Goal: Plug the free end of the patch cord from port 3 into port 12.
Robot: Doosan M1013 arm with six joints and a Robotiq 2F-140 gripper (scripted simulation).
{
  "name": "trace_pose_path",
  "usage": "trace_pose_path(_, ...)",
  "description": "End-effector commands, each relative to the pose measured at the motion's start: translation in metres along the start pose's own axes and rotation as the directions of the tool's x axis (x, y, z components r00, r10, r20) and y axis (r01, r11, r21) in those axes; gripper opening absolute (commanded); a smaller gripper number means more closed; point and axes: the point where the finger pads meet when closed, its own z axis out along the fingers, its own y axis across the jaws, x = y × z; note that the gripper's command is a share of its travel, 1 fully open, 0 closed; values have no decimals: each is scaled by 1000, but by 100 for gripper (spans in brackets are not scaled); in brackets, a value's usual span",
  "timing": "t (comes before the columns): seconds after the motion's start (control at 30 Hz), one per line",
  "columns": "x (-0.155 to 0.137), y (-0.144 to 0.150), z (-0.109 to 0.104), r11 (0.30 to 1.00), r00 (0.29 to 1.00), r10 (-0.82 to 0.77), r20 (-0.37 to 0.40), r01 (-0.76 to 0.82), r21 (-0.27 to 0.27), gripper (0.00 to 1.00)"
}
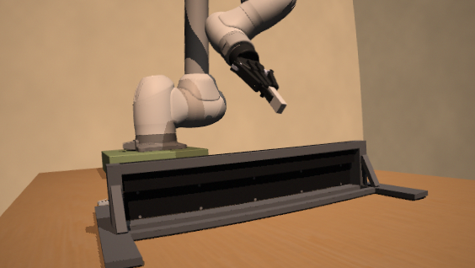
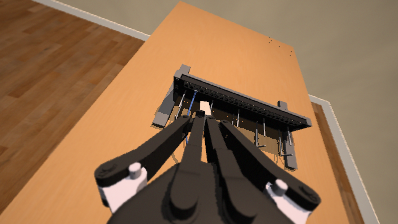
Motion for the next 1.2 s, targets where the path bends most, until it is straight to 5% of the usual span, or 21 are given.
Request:
trace_pose_path(0.0, -3, -10, -17, 990, 987, 138, -88, -139, -10, 0)
trace_pose_path(0.23, -4, -13, -25, 979, 974, 199, -112, -202, -14, 0)
trace_pose_path(0.5, -2, -12, -10, 979, 974, 199, -112, -202, -15, 0)
trace_pose_path(0.97, 8, -8, 96, 979, 974, 199, -112, -202, -15, 0)
trace_pose_path(1.17, 10, -7, 112, 979, 974, 199, -112, -202, -15, 0)
